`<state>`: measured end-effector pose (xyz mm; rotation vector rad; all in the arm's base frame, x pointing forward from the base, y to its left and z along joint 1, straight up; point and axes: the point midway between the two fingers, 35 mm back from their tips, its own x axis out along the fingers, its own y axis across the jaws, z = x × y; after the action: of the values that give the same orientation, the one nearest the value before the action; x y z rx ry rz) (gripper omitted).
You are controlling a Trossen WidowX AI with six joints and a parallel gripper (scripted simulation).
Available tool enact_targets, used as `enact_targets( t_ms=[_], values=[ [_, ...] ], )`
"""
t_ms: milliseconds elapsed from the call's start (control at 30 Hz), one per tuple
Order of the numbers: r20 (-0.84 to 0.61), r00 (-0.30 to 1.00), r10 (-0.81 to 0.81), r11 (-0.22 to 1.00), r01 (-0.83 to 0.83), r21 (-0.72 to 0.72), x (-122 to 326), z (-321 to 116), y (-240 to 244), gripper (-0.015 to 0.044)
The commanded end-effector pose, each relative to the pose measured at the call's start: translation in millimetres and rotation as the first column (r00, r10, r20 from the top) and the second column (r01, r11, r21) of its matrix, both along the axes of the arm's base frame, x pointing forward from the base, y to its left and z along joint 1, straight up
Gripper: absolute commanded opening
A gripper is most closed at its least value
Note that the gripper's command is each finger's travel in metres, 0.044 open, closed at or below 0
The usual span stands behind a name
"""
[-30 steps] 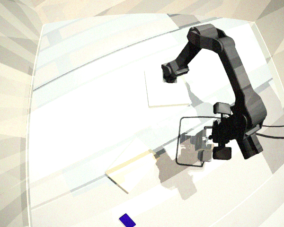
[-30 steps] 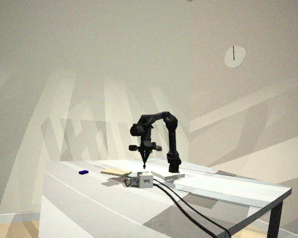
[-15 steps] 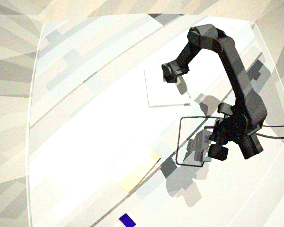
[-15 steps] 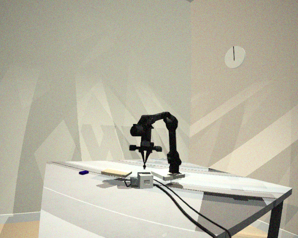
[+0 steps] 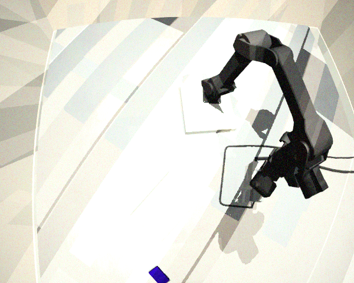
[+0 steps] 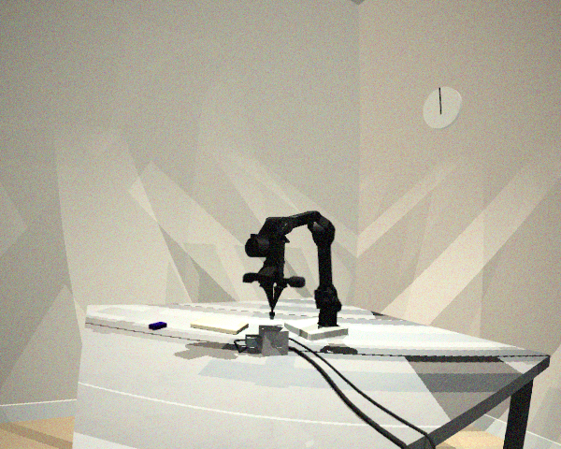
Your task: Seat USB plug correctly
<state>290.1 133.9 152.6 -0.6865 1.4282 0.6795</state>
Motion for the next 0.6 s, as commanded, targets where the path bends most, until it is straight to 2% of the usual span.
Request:
enact_targets(
  t_ms=[0, 567],
  values=[
    [-0.003, 0.994, -0.112, 0.994, 0.112, 0.003, -0.3, -0.5, -0.1, 0.0],
    [-0.01, 0.849, -0.529, 0.848, 0.529, 0.013, -0.3, -0.5, -0.1, 0.0]
  ],
)
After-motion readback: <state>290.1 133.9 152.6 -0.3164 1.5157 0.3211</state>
